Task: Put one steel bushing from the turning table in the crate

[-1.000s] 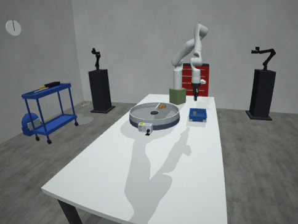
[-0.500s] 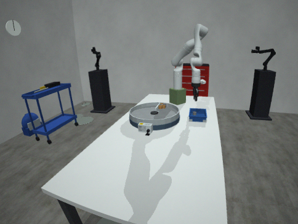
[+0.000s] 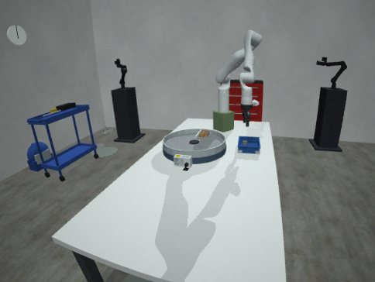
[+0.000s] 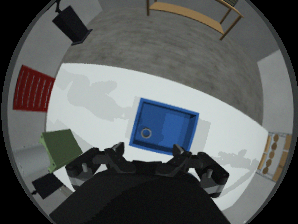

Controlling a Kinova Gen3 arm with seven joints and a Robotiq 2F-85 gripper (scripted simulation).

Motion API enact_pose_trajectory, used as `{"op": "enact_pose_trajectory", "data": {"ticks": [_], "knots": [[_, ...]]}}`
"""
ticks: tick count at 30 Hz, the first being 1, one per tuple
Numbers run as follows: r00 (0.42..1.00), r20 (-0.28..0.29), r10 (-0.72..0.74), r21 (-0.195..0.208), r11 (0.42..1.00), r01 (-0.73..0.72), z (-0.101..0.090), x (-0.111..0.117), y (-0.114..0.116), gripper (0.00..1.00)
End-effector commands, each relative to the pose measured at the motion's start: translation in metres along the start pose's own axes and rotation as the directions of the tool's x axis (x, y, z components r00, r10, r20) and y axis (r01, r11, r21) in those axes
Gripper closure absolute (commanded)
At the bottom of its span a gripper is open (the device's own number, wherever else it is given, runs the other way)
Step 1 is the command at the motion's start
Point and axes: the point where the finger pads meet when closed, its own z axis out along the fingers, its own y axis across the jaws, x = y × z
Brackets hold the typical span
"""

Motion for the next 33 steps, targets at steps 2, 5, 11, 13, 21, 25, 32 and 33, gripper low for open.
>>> {"op": "enact_pose_trajectory", "data": {"ticks": [2, 5, 11, 13, 21, 25, 32, 33], "knots": [[1.000, -0.001, 0.000, -0.001, 1.000, 0.000, -0.001, 0.000, 0.000, 0.00], [1.000, -0.001, 0.000, -0.001, 1.000, 0.000, -0.001, 0.000, 0.000, 0.00], [1.000, -0.001, 0.000, -0.001, 1.000, 0.000, -0.001, 0.000, 0.000, 0.00], [0.999, -0.001, -0.044, -0.002, 0.999, 0.044, -0.002, 0.000, 0.002, 0.00], [0.976, 0.000, -0.217, -0.002, 0.976, 0.217, -0.006, 0.000, 0.007, 0.00], [0.976, 0.000, -0.217, -0.002, 0.976, 0.217, -0.006, 0.000, 0.007, 0.00], [0.939, 0.000, -0.343, -0.002, 0.939, 0.343, -0.009, 0.000, 0.011, 0.00], [0.923, 0.000, -0.384, -0.002, 0.923, 0.384, -0.010, 0.000, 0.013, 0.00]]}}
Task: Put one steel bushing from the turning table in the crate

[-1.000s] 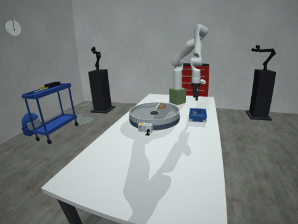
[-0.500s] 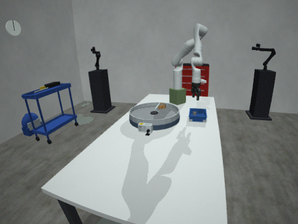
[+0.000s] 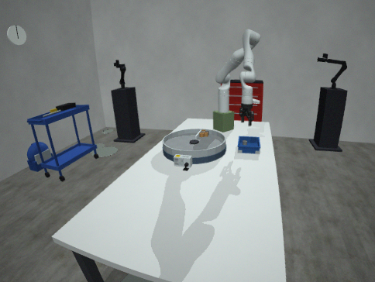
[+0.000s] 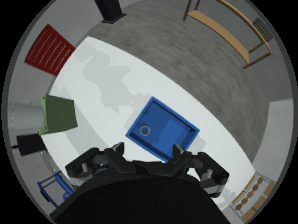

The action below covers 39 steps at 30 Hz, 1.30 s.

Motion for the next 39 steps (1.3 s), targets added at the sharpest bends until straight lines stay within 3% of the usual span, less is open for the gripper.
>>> {"op": "enact_pose_trajectory", "data": {"ticks": [1, 13, 18, 30, 35, 39], "knots": [[0.997, -0.005, -0.080, -0.010, 0.997, 0.080, -0.004, -0.002, 0.006, 0.00], [0.997, -0.005, -0.080, -0.010, 0.997, 0.080, -0.004, -0.002, 0.006, 0.00], [0.956, -0.002, -0.295, -0.012, 0.956, 0.295, -0.010, -0.005, 0.012, 0.00], [0.956, -0.002, -0.295, -0.012, 0.956, 0.295, -0.010, -0.005, 0.012, 0.00], [0.869, 0.000, -0.495, -0.012, 0.869, 0.495, -0.015, -0.007, 0.018, 0.00], [0.869, 0.000, -0.495, -0.012, 0.869, 0.495, -0.015, -0.007, 0.018, 0.00]]}}
